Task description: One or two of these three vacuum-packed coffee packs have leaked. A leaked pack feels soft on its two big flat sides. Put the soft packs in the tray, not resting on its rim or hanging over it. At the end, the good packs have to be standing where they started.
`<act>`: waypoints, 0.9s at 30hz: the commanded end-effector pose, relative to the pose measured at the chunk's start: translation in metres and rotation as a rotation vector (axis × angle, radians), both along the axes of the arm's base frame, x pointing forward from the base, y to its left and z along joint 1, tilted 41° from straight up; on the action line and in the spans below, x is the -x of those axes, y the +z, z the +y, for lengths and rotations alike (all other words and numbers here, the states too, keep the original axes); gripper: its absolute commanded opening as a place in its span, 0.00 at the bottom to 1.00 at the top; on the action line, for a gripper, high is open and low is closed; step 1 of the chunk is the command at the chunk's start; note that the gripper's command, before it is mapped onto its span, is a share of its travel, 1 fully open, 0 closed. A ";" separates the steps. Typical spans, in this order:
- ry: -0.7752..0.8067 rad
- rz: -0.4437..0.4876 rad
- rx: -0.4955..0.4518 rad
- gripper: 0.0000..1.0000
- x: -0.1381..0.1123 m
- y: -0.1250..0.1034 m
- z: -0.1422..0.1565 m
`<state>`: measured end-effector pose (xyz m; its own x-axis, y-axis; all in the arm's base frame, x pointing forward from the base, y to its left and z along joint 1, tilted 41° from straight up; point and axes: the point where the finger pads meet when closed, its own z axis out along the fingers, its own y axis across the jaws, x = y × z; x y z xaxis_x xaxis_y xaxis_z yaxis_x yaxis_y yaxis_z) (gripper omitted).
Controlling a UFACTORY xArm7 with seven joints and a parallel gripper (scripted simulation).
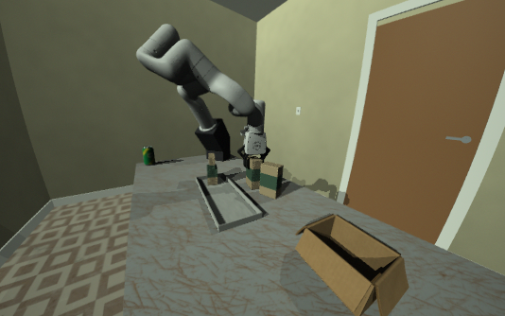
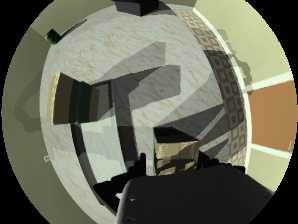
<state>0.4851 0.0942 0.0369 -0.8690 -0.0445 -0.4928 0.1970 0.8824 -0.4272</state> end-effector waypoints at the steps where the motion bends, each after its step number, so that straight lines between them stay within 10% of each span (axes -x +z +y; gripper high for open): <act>1: 0.005 -0.003 -0.002 0.83 0.009 0.017 0.012; 8: 0.005 -0.003 -0.002 0.83 0.037 0.063 0.041; 20: 0.006 -0.003 -0.002 0.83 0.038 0.066 0.042; 27: 0.163 0.090 0.094 0.83 0.002 0.080 0.058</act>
